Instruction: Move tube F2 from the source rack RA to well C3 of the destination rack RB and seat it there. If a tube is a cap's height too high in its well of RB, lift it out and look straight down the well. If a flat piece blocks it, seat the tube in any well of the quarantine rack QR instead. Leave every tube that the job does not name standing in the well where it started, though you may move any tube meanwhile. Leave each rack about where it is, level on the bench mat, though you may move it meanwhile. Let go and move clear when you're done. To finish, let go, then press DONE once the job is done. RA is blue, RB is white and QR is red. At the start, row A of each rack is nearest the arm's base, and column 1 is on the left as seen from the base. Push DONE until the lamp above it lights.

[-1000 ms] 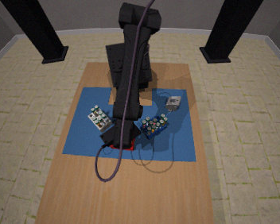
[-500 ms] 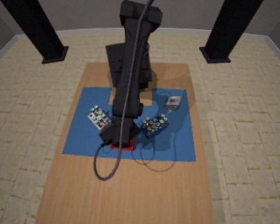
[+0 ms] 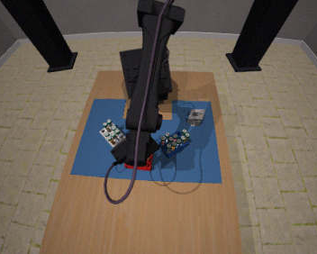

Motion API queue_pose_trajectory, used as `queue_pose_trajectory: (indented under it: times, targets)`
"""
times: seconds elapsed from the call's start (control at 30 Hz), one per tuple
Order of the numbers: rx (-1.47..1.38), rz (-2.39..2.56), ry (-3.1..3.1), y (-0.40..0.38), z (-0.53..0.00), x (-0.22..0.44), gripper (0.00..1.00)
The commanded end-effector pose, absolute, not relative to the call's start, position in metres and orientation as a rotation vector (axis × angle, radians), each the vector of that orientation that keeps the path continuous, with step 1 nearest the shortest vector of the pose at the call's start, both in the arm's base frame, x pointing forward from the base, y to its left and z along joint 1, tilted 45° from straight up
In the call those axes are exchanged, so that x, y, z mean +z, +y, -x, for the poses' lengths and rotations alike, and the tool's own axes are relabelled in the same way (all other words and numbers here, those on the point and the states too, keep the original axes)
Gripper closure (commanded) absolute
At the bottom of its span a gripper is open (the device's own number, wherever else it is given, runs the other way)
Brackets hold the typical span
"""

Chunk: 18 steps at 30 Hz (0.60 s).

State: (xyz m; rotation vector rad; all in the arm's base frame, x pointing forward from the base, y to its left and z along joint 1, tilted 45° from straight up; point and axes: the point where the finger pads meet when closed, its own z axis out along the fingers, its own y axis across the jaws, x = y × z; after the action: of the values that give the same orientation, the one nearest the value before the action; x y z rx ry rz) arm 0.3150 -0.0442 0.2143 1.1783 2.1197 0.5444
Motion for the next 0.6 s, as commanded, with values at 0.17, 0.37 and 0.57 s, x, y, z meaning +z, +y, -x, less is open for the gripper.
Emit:
queue_pose_trajectory:
  times: [0.17,0.37,0.57]
  targets:
    - [0.546,-1.161,2.087,-0.047,-0.305,0.238,1.00]
    - [0.533,-1.194,2.118,-0.046,-0.296,0.219,1.00]
    - [0.531,-1.201,2.117,-0.042,-0.290,0.214,1.00]
